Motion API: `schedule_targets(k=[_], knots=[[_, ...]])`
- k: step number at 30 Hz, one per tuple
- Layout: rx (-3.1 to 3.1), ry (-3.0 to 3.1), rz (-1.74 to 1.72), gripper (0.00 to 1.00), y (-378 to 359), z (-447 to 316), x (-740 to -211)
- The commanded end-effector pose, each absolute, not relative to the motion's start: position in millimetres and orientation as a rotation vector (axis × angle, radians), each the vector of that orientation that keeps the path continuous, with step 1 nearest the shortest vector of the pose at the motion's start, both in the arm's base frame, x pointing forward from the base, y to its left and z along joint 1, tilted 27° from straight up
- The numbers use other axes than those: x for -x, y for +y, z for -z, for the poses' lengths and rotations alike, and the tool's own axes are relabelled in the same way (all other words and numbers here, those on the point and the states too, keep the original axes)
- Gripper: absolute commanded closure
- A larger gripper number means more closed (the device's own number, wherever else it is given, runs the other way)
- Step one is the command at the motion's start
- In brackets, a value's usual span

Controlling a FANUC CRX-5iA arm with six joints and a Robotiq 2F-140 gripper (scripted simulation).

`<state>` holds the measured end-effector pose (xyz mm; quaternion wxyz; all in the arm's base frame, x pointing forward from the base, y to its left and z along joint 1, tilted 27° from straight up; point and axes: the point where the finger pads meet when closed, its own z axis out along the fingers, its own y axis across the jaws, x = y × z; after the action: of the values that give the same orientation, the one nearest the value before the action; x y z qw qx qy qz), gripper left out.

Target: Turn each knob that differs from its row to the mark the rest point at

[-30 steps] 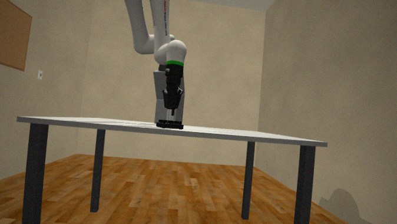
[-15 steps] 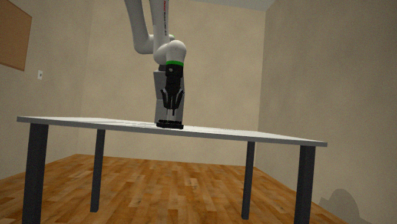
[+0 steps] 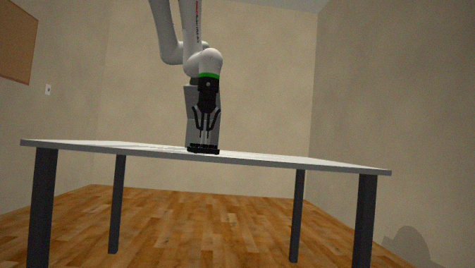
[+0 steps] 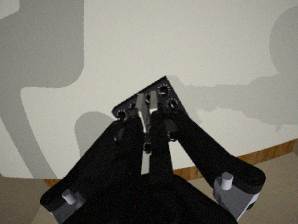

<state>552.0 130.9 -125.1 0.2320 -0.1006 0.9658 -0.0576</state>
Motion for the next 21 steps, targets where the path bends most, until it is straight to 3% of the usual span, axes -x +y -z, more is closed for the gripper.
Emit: schedule_targets(k=[1, 21], knots=[[0.348, 2.662, 0.19, 0.95, 131.0, 124.9, -552.2], [0.714, 2.605, 0.274, 0.95, 131.0, 124.9, -552.2]])
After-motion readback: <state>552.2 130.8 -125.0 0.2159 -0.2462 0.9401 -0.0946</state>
